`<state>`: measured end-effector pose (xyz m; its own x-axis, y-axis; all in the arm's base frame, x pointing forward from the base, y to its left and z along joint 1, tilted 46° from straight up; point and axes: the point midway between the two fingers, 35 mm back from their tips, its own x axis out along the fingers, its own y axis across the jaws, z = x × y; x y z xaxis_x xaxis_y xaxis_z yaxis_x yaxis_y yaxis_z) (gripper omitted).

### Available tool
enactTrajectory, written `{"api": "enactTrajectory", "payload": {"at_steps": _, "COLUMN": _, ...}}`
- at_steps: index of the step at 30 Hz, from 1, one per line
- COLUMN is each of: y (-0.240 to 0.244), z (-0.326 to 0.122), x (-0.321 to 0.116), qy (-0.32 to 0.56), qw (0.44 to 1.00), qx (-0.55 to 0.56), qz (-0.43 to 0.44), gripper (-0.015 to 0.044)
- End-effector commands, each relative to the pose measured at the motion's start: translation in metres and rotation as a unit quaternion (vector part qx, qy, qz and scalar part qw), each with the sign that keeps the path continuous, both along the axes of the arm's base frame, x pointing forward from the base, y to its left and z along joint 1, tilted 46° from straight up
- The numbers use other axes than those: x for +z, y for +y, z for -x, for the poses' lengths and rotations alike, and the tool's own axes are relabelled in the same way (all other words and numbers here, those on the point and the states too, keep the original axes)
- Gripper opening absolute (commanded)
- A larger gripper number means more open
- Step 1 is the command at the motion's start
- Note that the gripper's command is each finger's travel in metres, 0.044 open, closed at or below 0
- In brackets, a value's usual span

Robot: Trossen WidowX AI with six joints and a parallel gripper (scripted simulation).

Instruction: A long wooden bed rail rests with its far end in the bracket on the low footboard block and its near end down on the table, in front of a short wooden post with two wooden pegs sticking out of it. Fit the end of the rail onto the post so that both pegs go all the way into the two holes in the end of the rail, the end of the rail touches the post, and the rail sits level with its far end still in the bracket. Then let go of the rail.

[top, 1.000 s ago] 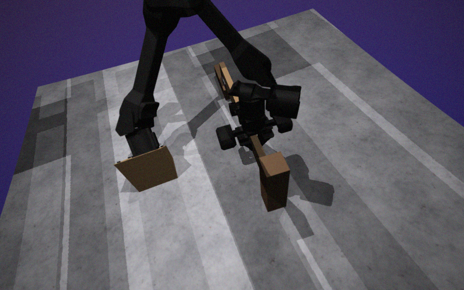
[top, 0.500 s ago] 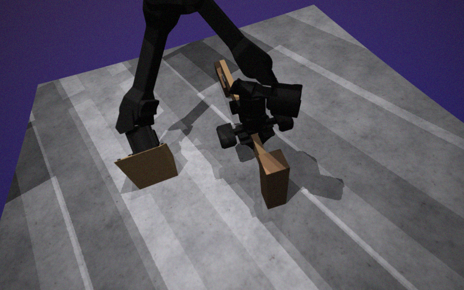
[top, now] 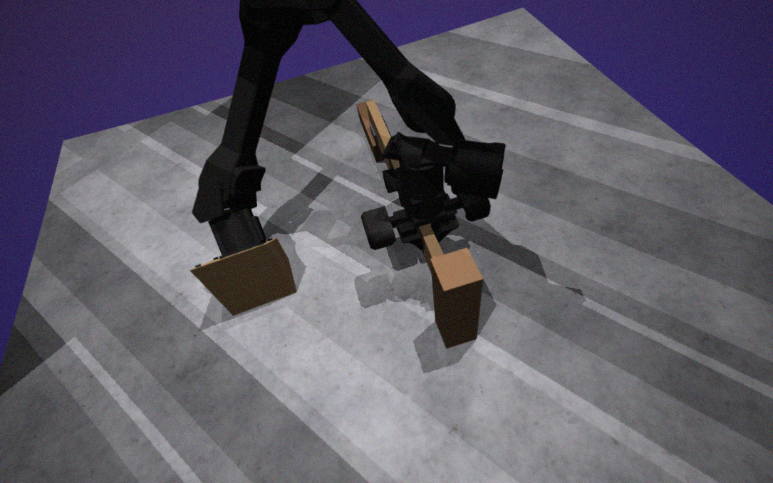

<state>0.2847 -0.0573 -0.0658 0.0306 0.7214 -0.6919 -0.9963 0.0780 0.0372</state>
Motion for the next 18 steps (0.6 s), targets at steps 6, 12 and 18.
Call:
{"api": "enactTrajectory", "payload": {"at_steps": 6, "y": -0.0057, "z": -0.0010, "x": -0.0010, "qy": -0.003, "qw": 1.000, "qx": -0.002, "qz": 0.003, "gripper": 0.0000}}
{"api": "enactTrajectory", "payload": {"at_steps": 12, "y": -0.0069, "z": -0.0007, "x": -0.0024, "qy": -0.003, "qw": 1.000, "qx": -0.002, "qz": 0.003, "gripper": 0.0000}}
{"api": "enactTrajectory", "payload": {"at_steps": 18, "y": -0.0079, "z": -0.0005, "x": -0.0040, "qy": -0.003, "qw": 1.000, "qx": -0.002, "qz": 0.003, "gripper": 0.0000}}
